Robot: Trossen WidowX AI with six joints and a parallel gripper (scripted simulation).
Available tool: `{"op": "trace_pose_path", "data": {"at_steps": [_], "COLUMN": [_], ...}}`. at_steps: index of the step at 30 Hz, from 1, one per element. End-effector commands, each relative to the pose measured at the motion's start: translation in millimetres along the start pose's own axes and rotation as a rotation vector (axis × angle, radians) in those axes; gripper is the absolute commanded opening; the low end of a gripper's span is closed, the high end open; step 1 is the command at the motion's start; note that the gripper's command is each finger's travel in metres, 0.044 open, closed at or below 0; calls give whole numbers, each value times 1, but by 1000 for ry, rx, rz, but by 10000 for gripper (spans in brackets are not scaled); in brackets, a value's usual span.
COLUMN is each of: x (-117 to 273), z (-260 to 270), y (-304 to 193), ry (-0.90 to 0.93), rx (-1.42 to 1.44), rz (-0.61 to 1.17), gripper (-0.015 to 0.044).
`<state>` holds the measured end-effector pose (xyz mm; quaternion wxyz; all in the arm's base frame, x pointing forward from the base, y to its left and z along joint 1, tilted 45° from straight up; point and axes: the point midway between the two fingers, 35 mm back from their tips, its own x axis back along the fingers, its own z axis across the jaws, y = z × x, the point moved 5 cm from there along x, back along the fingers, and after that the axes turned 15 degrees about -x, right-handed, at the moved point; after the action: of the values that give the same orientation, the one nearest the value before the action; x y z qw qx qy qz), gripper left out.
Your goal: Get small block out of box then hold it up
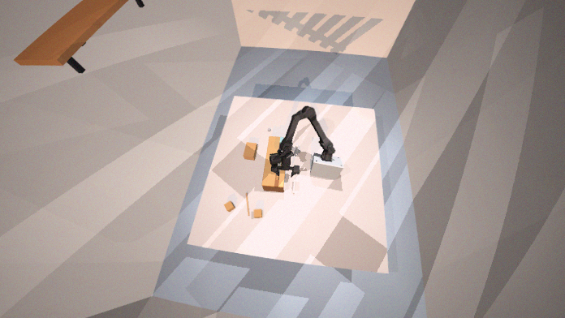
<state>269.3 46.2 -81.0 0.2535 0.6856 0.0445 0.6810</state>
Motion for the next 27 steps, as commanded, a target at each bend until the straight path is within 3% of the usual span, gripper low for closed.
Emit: {"op": "trace_pose_path", "data": {"at_steps": [1,18,27], "x": [-4,-10,52], "z": [-2,-7,-9], "y": [-4,-21,-38], "ry": [-7,-7,-1], "rx": [-4,-4,0], "rz": [-1,0,4], "gripper": [400,400,400]}}
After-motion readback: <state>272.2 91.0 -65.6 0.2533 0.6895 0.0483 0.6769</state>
